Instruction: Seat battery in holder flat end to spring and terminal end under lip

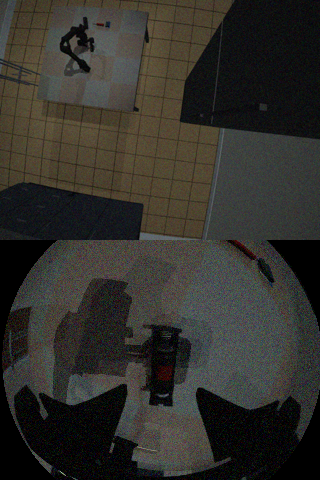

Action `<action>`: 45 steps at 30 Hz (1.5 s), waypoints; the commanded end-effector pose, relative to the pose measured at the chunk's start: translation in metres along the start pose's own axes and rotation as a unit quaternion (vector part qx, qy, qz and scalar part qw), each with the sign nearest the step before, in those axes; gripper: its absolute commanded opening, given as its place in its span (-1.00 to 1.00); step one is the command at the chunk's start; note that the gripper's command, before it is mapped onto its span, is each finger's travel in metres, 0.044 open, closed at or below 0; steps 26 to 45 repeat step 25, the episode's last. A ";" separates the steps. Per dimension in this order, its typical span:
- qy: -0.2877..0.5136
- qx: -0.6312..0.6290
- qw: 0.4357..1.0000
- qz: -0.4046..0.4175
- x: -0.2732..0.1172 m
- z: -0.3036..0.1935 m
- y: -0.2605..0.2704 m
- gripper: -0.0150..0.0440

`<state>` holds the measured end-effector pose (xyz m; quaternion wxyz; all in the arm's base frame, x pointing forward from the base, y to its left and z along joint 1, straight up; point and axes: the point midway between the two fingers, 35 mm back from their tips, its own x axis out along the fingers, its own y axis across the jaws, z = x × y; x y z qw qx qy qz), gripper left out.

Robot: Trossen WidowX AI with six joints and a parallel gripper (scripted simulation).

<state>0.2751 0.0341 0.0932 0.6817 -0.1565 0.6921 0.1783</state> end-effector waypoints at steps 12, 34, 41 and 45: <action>-0.006 0.000 1.000 -0.003 -0.042 -0.001 0.002 1.00; -0.006 0.000 1.000 -0.003 -0.042 -0.001 0.002 1.00; -0.006 0.000 1.000 -0.003 -0.042 -0.001 0.002 1.00; -0.006 0.000 1.000 -0.003 -0.042 -0.001 0.002 1.00</action>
